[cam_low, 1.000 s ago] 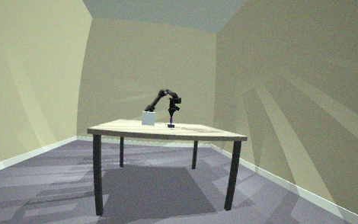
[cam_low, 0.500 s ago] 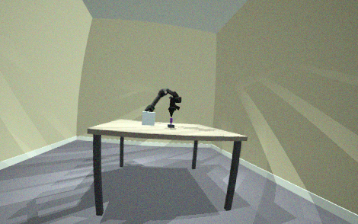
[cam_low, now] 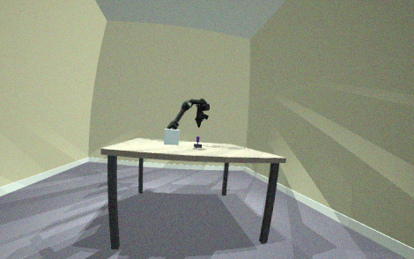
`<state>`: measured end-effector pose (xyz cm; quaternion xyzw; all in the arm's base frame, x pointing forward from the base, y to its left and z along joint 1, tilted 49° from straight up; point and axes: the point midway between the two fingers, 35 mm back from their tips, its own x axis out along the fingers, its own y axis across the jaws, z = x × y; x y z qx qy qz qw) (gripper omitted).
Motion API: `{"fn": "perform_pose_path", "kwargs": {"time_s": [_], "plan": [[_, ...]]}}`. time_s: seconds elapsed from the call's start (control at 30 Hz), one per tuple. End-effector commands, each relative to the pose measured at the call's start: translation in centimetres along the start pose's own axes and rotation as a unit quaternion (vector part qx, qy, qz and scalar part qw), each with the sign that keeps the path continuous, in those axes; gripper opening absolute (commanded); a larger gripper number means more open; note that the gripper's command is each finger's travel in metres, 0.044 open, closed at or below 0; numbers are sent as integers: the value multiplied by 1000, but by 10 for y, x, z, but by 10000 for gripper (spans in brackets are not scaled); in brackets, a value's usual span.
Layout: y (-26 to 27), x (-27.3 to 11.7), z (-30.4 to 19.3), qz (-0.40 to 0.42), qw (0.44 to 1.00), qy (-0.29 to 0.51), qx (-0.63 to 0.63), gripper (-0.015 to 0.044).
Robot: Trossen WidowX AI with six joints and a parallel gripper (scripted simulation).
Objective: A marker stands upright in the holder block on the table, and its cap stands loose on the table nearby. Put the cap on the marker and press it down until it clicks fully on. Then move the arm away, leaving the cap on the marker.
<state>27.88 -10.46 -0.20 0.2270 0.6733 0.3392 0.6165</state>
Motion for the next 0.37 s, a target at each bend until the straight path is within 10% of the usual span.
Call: {"fn": "perform_pose_path", "kwargs": {"time_s": [0.0,0.33], "plan": [[0,-2,0,-2,1000,1,-2,236],[0,-2,0,-2,1000,1,-2,440]]}}
